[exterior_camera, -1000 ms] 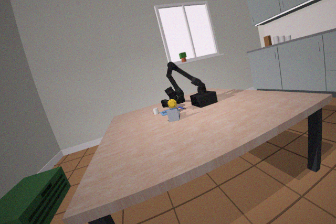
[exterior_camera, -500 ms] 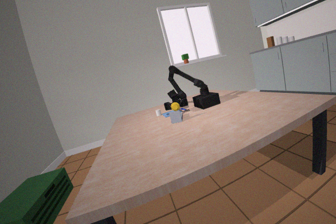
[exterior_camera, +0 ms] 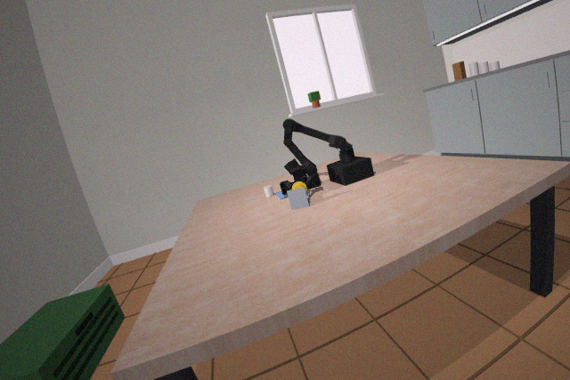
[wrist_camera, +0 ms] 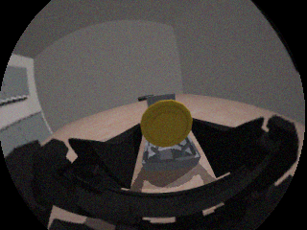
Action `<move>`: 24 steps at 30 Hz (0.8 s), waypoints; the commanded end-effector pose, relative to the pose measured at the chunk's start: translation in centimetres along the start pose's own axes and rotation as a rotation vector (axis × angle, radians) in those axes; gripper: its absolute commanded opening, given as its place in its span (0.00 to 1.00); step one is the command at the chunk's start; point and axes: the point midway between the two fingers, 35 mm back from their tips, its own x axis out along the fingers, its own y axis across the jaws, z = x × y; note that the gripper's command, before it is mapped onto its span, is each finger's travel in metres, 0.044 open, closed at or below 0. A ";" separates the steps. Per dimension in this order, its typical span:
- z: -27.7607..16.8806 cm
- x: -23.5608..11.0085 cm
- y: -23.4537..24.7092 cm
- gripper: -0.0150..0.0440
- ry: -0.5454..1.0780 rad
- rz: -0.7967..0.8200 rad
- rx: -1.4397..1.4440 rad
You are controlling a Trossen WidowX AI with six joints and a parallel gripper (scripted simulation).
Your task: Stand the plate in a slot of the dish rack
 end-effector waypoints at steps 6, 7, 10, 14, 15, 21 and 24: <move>0.1 0.0 0.0 0.25 0.000 0.000 -0.002; 0.1 0.0 0.0 0.25 0.000 0.000 -0.002; 0.1 0.0 0.0 0.25 0.000 0.000 -0.002; 0.1 0.0 0.0 0.43 0.000 0.000 -0.003; 0.1 0.0 0.0 0.48 0.000 0.000 -0.003; 0.1 0.0 0.0 0.74 0.000 0.000 -0.003; 0.1 0.0 0.0 0.88 0.000 0.000 -0.003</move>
